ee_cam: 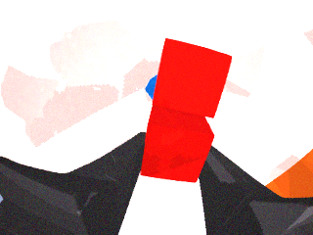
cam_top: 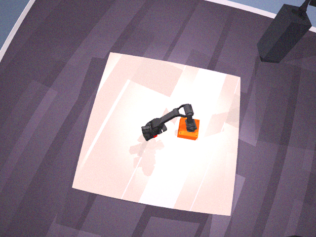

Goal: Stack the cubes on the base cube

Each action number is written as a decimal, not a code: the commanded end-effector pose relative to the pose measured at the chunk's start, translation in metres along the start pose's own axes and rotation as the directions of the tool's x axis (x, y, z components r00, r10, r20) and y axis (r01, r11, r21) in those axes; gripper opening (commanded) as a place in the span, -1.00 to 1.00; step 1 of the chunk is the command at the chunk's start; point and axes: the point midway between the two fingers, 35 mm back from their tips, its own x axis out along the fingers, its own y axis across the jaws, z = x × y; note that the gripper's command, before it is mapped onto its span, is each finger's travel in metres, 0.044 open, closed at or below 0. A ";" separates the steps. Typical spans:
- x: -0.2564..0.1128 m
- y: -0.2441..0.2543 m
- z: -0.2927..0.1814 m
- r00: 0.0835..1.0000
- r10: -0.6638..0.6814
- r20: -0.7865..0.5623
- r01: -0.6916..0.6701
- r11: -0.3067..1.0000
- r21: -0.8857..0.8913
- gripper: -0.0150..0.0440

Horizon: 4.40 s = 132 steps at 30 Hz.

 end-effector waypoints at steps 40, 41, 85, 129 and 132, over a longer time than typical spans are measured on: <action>-0.002 0.000 -0.001 1.000 -0.003 0.008 0.003 1.000 -0.020 0.20; -0.003 0.000 -0.001 1.000 -0.003 0.008 0.003 1.000 -0.020 0.20; -0.043 0.000 -0.002 1.000 -0.003 0.008 0.003 1.000 -0.020 0.20; -0.063 0.031 -0.078 1.000 -0.013 -0.005 0.013 0.999 -0.030 0.86; -0.064 0.036 -0.101 1.000 -0.013 -0.007 0.012 0.999 -0.030 0.86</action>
